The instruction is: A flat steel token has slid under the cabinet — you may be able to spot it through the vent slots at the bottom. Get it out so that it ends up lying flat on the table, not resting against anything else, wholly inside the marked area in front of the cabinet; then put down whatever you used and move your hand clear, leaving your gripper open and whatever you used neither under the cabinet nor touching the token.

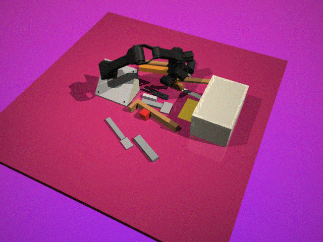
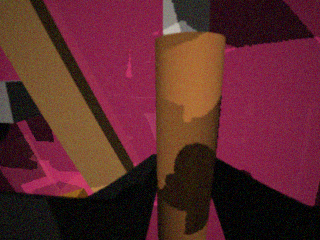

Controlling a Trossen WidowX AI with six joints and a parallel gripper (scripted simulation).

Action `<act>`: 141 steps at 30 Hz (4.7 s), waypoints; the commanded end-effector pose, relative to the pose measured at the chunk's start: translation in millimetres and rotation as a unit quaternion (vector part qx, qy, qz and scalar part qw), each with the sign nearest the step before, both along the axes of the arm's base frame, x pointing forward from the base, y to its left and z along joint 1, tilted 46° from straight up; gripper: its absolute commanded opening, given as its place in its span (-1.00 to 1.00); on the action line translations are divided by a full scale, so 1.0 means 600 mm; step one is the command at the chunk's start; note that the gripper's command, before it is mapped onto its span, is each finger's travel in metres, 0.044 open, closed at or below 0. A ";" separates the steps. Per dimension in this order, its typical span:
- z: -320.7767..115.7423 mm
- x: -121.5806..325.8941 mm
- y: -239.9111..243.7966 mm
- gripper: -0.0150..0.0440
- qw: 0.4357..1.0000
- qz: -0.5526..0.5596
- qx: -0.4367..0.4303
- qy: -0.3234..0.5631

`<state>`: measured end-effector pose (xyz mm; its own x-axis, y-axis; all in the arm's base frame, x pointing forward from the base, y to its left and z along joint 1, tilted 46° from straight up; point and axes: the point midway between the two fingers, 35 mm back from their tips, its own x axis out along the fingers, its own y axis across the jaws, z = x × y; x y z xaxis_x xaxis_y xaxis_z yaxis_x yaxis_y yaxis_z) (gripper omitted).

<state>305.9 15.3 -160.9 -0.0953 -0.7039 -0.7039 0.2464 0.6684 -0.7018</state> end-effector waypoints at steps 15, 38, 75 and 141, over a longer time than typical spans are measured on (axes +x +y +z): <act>0.003 0.040 -0.008 -0.49 1.000 0.000 0.002 -0.001; 0.008 0.081 -0.017 -0.49 1.000 0.000 0.001 -0.001; 0.014 0.139 -0.030 -0.49 1.000 0.000 0.001 -0.002; 0.038 0.121 -0.058 -0.49 1.000 0.000 0.000 -0.001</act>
